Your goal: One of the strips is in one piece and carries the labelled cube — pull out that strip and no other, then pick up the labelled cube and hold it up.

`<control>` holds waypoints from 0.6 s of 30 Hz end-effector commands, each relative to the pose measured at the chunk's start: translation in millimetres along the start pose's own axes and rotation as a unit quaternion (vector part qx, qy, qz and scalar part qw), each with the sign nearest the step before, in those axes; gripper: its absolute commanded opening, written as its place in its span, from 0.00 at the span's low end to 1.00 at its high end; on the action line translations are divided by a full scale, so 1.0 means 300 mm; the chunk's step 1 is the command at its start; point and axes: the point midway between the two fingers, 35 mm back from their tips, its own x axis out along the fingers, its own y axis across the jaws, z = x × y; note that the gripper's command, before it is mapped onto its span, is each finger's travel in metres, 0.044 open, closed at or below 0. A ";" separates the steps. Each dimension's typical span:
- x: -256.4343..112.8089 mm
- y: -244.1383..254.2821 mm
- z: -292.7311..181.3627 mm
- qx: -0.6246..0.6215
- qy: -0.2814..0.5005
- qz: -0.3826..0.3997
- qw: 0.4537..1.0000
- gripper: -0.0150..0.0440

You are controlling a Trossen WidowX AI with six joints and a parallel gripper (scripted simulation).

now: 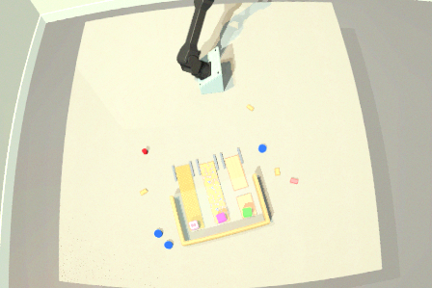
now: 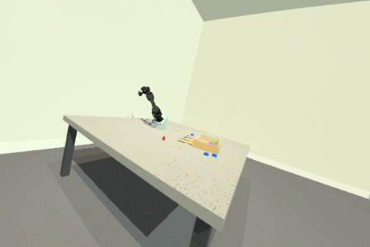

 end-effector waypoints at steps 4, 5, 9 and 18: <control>-0.055 -0.142 0.030 0.000 0.012 -0.052 0.999 0.93; -0.080 -0.198 0.043 0.000 0.017 -0.073 0.997 0.93; -0.176 -0.370 0.083 -0.001 0.033 -0.140 0.990 0.93; -0.527 -0.768 0.193 0.001 0.080 -0.318 0.945 0.93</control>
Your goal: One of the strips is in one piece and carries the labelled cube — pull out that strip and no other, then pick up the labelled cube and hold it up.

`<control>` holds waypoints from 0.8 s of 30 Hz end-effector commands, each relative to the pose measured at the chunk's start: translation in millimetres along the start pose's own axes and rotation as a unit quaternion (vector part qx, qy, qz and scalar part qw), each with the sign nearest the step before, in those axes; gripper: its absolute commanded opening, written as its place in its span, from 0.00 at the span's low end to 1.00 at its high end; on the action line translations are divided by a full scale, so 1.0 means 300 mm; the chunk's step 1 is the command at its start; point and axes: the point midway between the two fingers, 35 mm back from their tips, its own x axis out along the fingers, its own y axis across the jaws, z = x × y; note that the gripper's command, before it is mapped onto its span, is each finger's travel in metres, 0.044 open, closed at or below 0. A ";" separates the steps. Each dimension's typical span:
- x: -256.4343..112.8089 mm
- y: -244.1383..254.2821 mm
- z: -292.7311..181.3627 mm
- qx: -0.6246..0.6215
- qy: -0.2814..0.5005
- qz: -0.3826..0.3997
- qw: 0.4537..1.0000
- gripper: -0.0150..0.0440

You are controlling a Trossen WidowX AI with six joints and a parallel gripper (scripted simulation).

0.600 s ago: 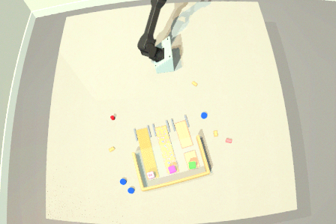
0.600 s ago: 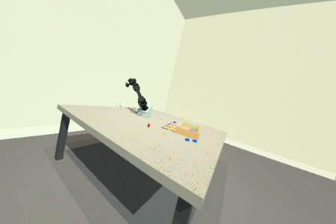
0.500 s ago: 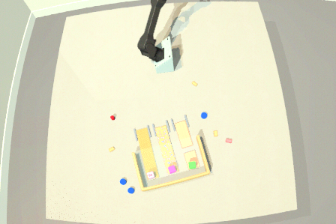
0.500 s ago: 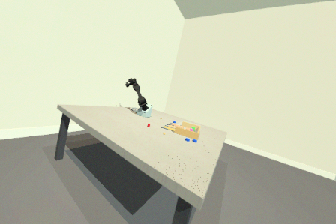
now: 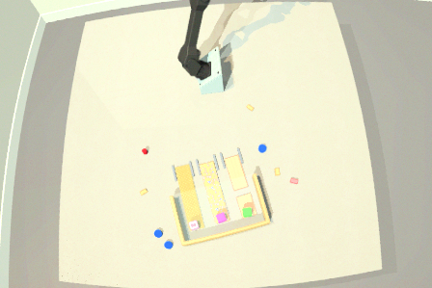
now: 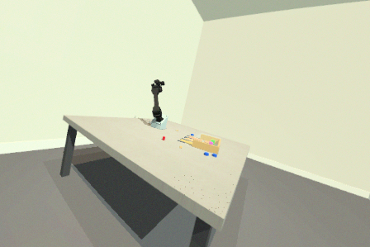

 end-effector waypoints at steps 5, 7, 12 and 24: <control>-0.186 -0.423 0.062 -0.001 0.044 -0.160 0.986 0.93; -0.253 -0.525 0.078 0.000 0.055 -0.201 0.978 0.93; -0.450 -0.754 0.114 0.003 0.082 -0.300 0.950 0.93; -1.054 -1.123 0.176 0.008 0.155 -0.520 0.840 0.93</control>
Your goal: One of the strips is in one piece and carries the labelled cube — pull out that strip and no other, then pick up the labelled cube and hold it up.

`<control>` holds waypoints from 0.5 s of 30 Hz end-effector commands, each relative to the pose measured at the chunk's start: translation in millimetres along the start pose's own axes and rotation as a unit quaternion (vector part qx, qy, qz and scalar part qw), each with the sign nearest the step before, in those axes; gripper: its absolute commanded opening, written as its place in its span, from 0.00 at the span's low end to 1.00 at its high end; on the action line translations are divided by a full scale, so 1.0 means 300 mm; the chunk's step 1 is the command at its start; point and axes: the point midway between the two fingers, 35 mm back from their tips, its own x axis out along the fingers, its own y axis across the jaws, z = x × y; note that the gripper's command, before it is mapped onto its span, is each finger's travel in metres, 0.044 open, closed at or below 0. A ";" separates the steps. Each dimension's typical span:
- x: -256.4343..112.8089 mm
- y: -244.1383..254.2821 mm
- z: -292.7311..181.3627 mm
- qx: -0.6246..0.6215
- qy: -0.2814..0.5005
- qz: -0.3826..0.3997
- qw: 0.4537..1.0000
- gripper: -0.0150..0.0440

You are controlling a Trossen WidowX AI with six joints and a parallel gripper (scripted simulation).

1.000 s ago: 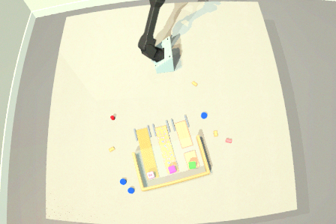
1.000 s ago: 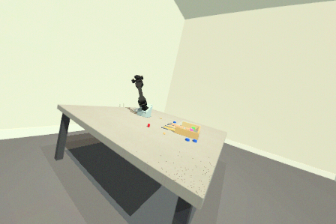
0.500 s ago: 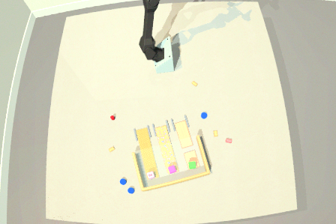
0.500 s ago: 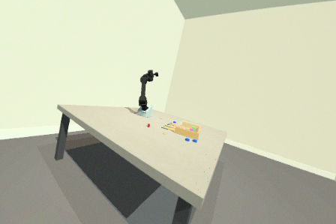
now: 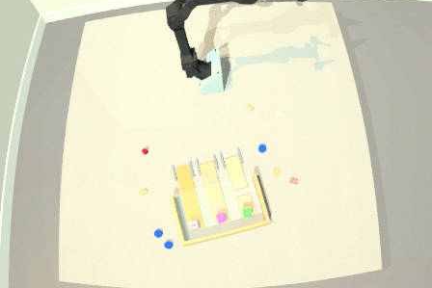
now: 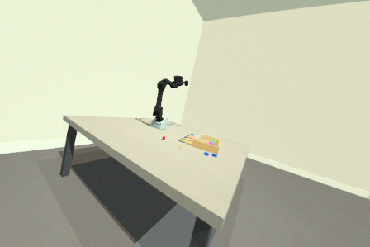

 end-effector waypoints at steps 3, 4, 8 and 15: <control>-0.087 -0.334 -0.034 0.001 0.043 -0.119 0.992 0.93; -0.109 -0.389 -0.042 0.002 0.051 -0.139 0.989 0.93; -0.212 -0.598 -0.081 0.007 0.084 -0.217 0.972 0.93; -0.462 -0.917 -0.167 0.013 0.146 -0.351 0.925 0.93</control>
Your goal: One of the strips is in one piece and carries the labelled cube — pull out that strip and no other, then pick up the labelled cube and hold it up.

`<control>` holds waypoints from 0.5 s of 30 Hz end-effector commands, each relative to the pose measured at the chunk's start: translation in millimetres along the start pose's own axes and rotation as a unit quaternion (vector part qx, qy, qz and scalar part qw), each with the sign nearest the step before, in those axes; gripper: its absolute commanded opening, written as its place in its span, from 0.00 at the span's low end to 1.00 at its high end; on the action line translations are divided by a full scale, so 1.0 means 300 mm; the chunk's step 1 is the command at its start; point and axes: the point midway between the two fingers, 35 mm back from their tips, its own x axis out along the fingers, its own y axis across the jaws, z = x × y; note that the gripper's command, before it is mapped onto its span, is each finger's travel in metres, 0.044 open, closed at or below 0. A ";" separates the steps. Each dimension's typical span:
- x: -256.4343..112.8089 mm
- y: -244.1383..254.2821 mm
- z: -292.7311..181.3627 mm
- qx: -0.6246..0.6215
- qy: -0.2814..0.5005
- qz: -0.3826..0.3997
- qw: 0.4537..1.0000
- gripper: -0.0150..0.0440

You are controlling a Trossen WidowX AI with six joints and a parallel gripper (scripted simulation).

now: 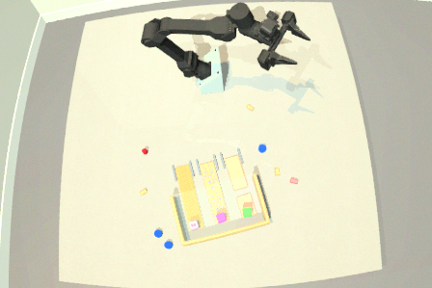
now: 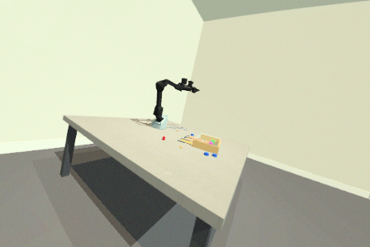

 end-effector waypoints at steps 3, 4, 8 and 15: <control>-0.046 -0.316 -0.106 -0.001 0.056 -0.115 0.992 0.93; -0.060 -0.369 -0.128 -0.001 0.067 -0.135 0.989 0.93; -0.137 -0.571 -0.224 0.001 0.111 -0.214 0.971 0.93; -0.337 -0.860 -0.407 0.001 0.191 -0.343 0.920 0.93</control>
